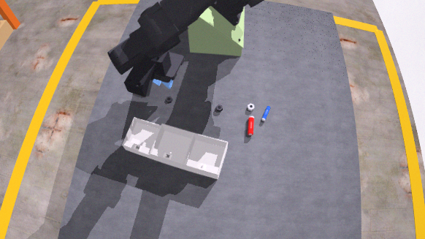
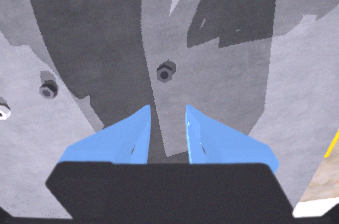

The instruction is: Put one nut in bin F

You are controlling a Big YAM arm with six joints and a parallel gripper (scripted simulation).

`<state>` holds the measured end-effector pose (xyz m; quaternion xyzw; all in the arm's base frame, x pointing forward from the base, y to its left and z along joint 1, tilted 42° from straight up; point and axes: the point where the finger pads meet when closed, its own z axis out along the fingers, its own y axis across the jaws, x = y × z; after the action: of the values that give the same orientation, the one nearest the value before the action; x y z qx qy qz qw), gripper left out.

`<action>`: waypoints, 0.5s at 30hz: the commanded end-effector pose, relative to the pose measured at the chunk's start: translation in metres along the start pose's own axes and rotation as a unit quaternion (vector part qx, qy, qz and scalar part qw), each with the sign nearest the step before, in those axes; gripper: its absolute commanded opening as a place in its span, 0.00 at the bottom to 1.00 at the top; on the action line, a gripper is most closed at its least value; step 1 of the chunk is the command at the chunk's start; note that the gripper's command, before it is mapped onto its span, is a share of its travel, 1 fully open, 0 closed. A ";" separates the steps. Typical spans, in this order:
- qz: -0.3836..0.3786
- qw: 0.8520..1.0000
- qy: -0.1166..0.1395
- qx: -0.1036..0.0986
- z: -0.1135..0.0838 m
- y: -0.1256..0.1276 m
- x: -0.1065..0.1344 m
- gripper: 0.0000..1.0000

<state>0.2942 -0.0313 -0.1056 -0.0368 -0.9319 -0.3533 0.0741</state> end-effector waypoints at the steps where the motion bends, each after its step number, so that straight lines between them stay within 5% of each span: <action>1: -0.039 0.999 -0.028 0.016 -0.018 0.004 -0.032 0.30; 15: -0.017 1.000 -0.014 0.009 -0.013 0.005 -0.032 0.30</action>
<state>0.2994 -0.0288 -0.1031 -0.0305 -0.9322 -0.3535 0.0715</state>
